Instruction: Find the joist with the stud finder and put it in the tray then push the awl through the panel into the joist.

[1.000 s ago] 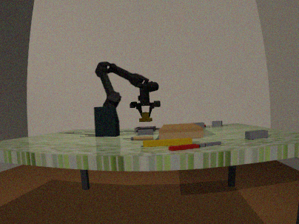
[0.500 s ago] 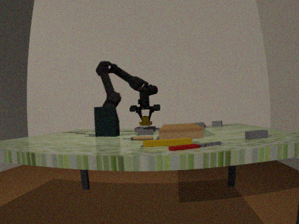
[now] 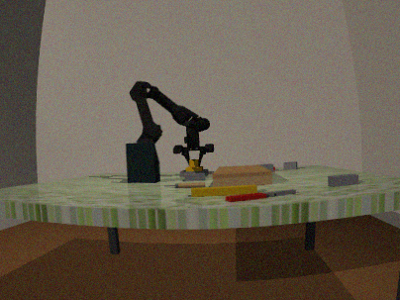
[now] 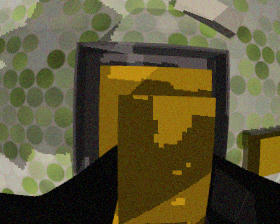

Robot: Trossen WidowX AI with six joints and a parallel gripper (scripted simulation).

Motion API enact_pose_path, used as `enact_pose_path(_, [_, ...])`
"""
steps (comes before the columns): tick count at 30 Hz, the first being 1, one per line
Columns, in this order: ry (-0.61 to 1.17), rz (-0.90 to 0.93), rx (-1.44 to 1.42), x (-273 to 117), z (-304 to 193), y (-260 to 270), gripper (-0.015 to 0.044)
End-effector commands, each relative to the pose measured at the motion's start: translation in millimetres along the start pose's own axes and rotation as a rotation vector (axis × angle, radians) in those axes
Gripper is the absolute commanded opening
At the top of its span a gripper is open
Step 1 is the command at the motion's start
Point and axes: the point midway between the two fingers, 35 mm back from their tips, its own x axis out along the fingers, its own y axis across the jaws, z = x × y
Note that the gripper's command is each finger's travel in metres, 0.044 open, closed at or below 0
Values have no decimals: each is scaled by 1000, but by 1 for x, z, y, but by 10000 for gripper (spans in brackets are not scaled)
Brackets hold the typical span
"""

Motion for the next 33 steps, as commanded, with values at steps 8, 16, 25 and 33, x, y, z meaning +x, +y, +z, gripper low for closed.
enact_pose_path(8, [-1,-3,7,13,-5,0,0])
enact_pose_path(16, [0,3,3,12,-4,1,184])
enact_pose_path(25, [12,4,0,-8,1,-3,420])
enact_pose_path(33, [8,3,4,-79,21,1,440])
